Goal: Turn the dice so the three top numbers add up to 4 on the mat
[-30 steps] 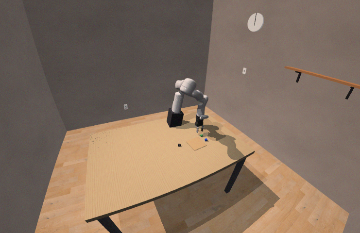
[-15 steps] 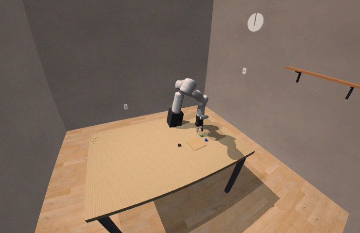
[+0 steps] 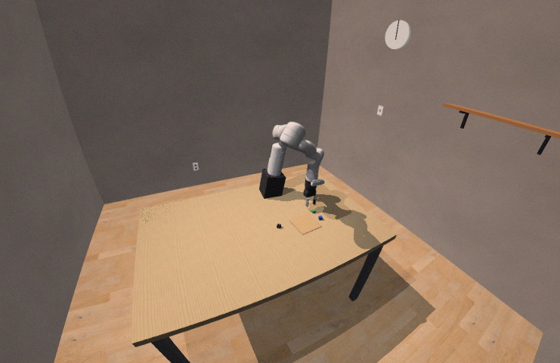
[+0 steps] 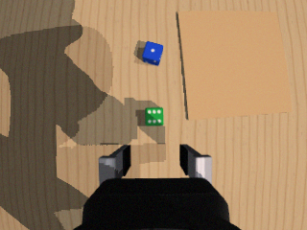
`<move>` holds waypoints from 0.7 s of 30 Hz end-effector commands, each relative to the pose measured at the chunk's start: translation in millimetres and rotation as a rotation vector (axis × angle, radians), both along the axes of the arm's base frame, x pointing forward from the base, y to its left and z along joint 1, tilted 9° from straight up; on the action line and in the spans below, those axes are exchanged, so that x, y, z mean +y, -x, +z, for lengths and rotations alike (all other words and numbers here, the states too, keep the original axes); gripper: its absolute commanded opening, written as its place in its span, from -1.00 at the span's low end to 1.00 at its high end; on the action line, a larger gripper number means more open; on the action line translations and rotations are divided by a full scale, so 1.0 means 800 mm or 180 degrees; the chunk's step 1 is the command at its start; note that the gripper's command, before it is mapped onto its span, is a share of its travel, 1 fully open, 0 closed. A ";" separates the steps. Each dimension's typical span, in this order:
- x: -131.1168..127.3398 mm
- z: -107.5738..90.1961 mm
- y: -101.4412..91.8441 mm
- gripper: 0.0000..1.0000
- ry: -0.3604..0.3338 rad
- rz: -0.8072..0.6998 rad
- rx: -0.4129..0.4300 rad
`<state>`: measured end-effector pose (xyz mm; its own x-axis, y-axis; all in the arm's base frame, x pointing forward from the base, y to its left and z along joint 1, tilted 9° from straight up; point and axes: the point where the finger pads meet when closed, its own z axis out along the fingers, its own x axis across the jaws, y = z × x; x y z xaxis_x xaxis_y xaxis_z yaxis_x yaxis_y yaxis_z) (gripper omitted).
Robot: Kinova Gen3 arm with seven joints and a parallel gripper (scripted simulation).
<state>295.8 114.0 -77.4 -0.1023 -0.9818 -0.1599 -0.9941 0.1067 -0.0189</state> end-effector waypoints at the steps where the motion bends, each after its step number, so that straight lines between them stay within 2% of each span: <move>1: 0.000 0.000 0.000 1.00 0.0000 0.0000 -0.0004; 15: -0.002 0.001 -0.018 1.00 0.0000 0.0000 -0.0004; 21: -0.004 0.001 -0.043 1.00 0.0000 0.0000 -0.0004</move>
